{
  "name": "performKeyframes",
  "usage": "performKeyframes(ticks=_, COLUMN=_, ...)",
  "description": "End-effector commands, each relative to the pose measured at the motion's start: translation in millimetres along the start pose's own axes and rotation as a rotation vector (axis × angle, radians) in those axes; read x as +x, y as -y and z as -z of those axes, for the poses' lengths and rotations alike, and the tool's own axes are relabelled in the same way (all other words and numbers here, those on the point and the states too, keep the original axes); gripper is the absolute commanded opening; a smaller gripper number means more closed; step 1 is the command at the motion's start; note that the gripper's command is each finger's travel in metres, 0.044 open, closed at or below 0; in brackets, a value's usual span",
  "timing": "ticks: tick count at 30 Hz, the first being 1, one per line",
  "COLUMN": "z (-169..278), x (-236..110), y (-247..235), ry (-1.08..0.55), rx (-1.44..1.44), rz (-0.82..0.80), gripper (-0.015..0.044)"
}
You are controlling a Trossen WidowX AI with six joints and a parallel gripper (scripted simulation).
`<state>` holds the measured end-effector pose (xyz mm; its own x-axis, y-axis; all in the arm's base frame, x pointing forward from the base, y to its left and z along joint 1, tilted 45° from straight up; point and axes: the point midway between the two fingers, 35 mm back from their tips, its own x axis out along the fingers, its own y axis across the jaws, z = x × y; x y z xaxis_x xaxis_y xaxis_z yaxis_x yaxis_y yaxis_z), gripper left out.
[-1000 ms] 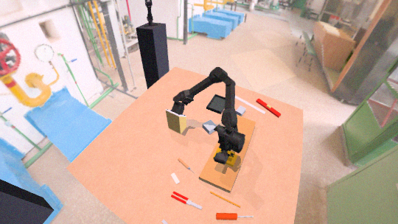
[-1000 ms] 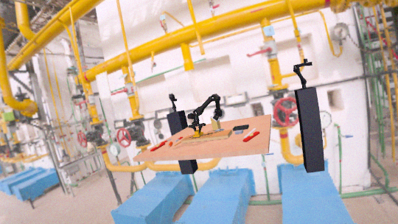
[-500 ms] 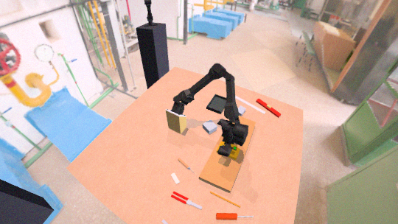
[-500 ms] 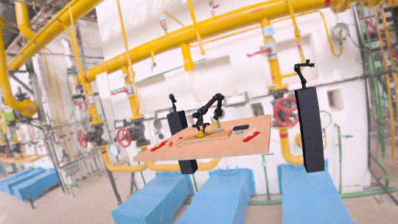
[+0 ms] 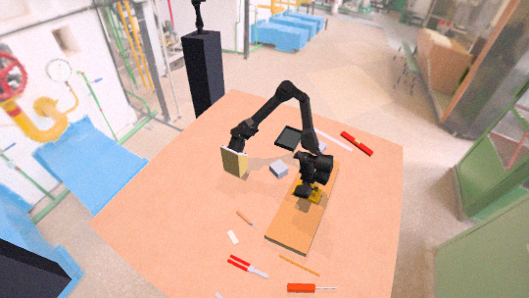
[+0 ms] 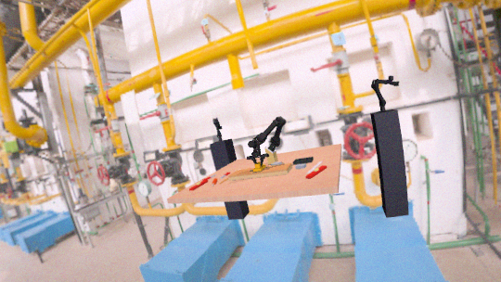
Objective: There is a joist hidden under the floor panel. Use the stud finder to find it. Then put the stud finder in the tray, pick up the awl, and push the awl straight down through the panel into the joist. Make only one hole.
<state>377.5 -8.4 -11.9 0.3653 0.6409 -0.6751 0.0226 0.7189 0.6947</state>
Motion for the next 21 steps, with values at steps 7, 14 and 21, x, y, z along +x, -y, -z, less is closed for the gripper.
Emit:
performKeyframes(ticks=7, z=1.5, x=0.0, y=-31.2, ry=-0.001, rx=0.002, rz=-0.003, gripper=0.0)
performKeyframes(ticks=14, z=1.3, x=0.0, y=-52.9, ry=-0.001, rx=0.002, rz=-0.004, gripper=0.0)
performKeyframes(ticks=21, z=1.1, x=-0.1, y=-74.6, ry=-0.001, rx=0.002, rz=-0.005, gripper=0.0)
